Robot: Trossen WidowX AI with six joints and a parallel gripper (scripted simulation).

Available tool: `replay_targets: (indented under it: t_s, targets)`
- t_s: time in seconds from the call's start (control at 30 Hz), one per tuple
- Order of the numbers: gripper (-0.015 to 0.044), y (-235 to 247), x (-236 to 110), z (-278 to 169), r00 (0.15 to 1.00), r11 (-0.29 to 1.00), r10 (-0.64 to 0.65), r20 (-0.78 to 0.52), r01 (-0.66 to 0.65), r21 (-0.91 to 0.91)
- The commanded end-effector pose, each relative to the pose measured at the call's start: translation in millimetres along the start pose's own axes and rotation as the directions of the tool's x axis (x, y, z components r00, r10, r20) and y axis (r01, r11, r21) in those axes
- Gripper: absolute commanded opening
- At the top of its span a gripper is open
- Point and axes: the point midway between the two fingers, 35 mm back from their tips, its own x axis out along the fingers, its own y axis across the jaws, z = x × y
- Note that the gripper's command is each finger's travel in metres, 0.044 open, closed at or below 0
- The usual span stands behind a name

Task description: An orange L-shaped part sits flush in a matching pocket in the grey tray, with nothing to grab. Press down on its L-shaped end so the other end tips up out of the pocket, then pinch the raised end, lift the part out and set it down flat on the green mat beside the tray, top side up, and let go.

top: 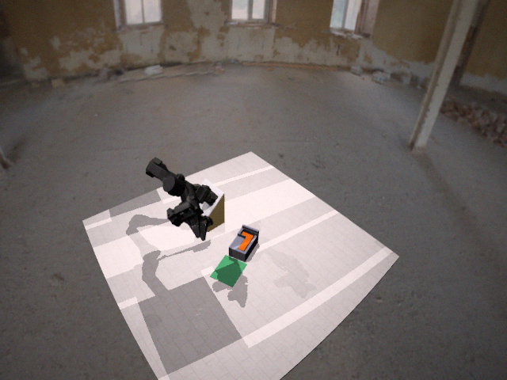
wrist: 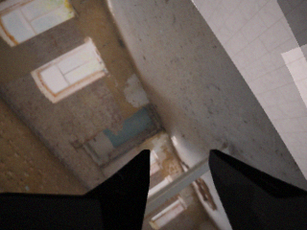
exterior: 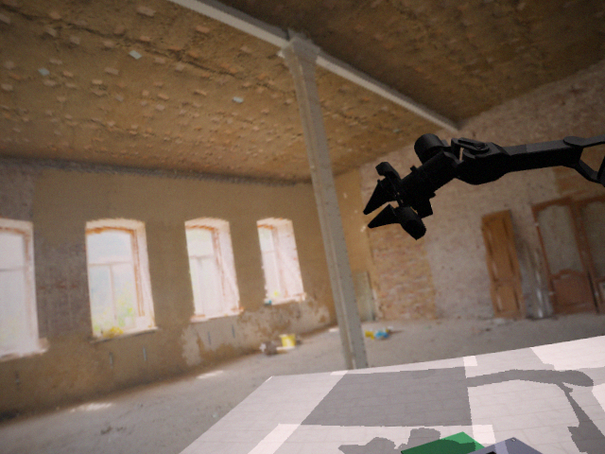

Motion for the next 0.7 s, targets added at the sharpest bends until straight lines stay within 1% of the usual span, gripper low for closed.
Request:
replay_targets:
  t_s: [0.0, 0.1, 0.17, 0.27, 0.33, 0.4, 0.5, 0.6, 0.67]
  targets:
    - [0.018, -57.5, 16.1, -47.6, 0.98, 0.957, -0.179, -0.082, 0.154, -0.244]
    - [0.018, -103.7, 18.9, -80.2, 0.94, 0.864, -0.318, -0.122, 0.235, -0.445]
    - [0.018, -136.3, 17.0, -99.0, 0.904, 0.769, -0.407, -0.13, 0.262, -0.584]
    - [0.018, -187.2, 7.5, -124.3, 0.83, 0.584, -0.543, -0.126, 0.265, -0.768]
    - [0.018, -221.7, -3.5, -138.6, 0.77, 0.435, -0.629, -0.11, 0.232, -0.87]
    - [0.018, -256.1, -17.9, -149.6, 0.703, 0.272, -0.707, -0.078, 0.169, -0.947]
    - [0.018, -306.8, -45.4, -158.7, 0.594, 0.01, -0.805, 0.003, 0.018, -1.0]
    - [0.018, -354.6, -79.2, -157.4, 0.481, -0.247, -0.867, 0.127, -0.195, -0.949]
    - [0.018, -383.0, -103.8, -149.8, 0.412, -0.392, -0.881, 0.234, -0.358, -0.847]
